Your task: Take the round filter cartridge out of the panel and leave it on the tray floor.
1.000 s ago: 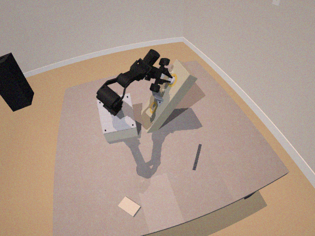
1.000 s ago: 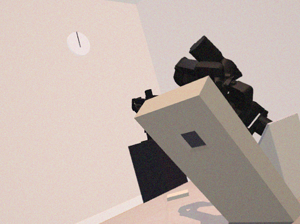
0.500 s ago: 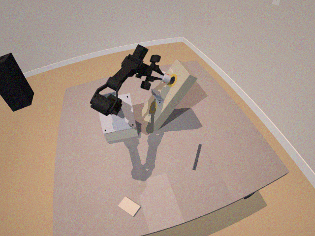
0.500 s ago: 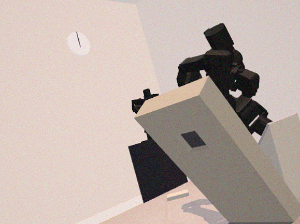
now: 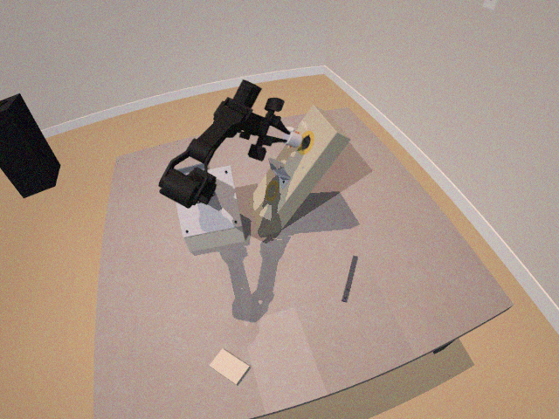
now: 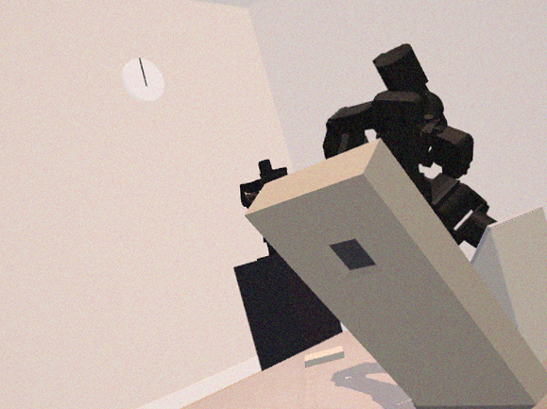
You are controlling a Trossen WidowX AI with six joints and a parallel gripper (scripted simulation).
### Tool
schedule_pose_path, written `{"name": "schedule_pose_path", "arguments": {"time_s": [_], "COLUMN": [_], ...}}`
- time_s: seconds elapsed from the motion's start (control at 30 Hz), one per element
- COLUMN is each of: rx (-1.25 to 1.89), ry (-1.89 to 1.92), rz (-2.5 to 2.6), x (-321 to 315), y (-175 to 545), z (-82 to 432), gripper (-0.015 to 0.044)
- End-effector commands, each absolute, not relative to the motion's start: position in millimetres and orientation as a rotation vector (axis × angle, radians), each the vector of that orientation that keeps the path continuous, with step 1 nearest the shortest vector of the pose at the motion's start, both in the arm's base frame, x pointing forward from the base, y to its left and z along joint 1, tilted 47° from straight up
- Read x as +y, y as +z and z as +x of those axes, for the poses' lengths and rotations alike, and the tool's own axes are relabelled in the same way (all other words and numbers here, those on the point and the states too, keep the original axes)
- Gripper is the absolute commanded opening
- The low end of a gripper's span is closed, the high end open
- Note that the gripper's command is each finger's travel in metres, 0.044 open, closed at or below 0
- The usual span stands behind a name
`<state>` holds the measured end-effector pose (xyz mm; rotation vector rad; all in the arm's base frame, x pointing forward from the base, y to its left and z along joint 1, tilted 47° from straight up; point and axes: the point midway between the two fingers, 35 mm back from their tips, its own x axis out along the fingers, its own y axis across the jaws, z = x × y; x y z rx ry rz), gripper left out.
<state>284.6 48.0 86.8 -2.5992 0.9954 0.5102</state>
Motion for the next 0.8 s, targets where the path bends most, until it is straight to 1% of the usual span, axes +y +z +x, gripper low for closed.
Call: {"name": "schedule_pose_path", "arguments": {"time_s": [0.0, 0.6, 0.7, 0.73, 0.77], "rx": [0.992, 0.992, 1.004, 1.004, 1.004], "ry": [0.501, 0.502, 0.511, 0.511, 0.511], "rz": [-2.597, -2.598, -2.603, -2.603, -2.603], "x": [41, 11, 15, 15, 15], "y": [80, 48, 50, 50, 50], "z": [276, 241, 245, 245, 245], "gripper": [0.0000, 0.0000, 0.0079, 0.0098, 0.0098]}}
